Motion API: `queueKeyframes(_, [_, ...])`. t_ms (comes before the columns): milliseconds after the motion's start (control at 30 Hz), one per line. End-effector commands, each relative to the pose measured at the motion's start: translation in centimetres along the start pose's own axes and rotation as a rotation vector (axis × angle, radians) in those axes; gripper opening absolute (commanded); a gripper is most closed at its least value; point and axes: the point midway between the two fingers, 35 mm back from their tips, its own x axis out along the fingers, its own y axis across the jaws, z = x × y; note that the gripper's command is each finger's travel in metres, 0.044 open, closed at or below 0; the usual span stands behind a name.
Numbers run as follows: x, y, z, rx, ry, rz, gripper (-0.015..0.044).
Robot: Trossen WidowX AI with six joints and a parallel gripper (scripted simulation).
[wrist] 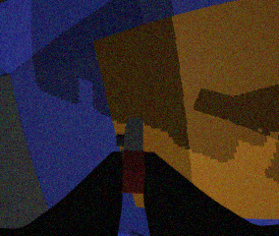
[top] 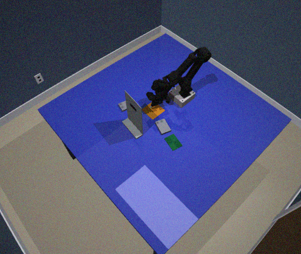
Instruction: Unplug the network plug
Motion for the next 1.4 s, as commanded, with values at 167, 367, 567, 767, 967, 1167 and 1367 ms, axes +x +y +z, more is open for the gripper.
queueKeyframes(167, [0.9, -0.9, 0.0, -0.002, -0.003, -0.005, 0.0])
queueKeyframes(367, [1.3, -1.3, 0.0, -0.002, -0.003, -0.005, 0.0])
queueKeyframes(567, [1.8, -1.7, 0.0, -0.002, -0.003, -0.005, 0.0])
queueKeyframes(767, [2.2, -2.2, 0.0, -0.002, -0.002, -0.005, 0.0])
queueKeyframes(967, [2.3, -2.2, 0.0, -0.002, -0.002, -0.005, 0.0])
queueKeyframes(1167, [2.4, -2.3, 0.0, -0.002, -0.002, -0.005, 0.0])
queueKeyframes(1367, [2.4, -2.2, -0.1, -0.005, 0.001, -0.005, 0.0])
